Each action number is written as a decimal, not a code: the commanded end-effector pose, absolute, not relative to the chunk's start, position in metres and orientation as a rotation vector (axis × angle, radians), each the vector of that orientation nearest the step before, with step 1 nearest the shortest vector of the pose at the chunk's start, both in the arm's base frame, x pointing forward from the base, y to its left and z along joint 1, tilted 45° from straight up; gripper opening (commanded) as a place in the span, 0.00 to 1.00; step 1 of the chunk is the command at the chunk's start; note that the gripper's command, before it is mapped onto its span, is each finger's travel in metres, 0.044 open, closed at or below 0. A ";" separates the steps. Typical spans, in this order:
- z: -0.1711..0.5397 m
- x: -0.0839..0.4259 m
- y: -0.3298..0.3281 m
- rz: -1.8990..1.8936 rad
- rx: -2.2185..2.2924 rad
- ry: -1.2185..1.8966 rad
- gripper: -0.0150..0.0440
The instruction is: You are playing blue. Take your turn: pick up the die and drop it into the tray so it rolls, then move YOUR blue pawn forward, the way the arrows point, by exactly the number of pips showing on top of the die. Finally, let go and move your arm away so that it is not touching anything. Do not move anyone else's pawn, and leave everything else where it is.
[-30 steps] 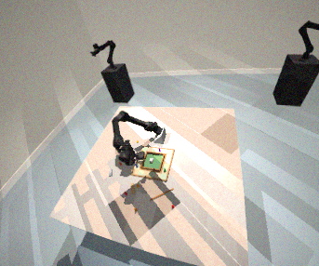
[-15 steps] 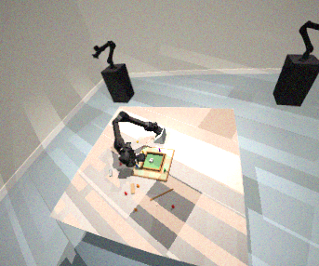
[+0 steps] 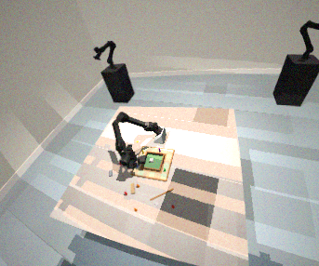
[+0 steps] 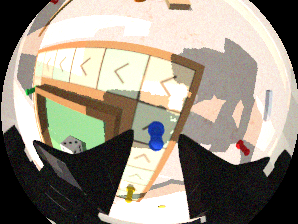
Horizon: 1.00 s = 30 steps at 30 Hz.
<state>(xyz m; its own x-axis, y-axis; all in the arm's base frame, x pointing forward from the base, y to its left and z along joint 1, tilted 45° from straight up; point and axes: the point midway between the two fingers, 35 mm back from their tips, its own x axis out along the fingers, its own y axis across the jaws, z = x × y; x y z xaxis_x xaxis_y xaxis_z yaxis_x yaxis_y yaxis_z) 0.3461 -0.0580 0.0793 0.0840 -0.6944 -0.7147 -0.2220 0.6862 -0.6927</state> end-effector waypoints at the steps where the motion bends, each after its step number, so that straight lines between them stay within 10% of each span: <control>1: 0.075 0.346 -0.063 -0.416 -0.806 1.482 0.59; 10: 0.073 0.346 -0.064 -0.416 -0.806 1.482 0.33; 30: 0.109 0.349 -0.027 -0.407 -0.799 1.483 0.25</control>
